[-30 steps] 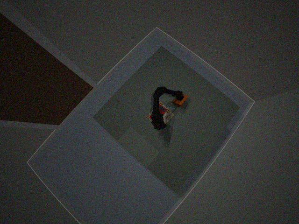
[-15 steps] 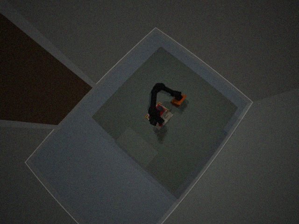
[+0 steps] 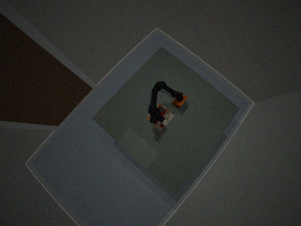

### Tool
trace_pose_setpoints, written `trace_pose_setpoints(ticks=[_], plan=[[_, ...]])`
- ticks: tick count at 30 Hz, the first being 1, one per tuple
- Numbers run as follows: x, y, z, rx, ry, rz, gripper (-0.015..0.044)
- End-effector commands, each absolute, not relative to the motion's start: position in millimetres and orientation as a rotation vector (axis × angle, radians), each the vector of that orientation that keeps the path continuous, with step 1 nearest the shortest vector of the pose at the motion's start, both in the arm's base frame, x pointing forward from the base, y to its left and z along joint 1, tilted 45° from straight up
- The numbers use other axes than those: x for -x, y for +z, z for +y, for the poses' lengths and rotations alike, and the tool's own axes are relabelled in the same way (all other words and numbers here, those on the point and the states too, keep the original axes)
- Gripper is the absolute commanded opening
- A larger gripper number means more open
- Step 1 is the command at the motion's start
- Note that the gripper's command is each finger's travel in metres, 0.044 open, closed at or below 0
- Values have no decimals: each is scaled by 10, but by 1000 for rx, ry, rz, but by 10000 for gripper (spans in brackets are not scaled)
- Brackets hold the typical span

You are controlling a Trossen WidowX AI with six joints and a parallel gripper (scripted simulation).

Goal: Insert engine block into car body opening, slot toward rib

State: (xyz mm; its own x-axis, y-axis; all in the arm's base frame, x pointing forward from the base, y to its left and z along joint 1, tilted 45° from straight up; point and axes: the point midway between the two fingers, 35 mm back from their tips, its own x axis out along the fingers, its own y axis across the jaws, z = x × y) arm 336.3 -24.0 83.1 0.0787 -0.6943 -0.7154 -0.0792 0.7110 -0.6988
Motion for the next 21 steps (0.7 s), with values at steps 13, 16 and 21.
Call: trace_pose_setpoints(ticks=[13, 16, 21], plan=[[-3360, 826, -253, 686, -521, 1441, 160], [-3360, 826, -253, 686, -521, 1441, 160], [-3360, 826, -253, 686, -521, 1441, 160]])
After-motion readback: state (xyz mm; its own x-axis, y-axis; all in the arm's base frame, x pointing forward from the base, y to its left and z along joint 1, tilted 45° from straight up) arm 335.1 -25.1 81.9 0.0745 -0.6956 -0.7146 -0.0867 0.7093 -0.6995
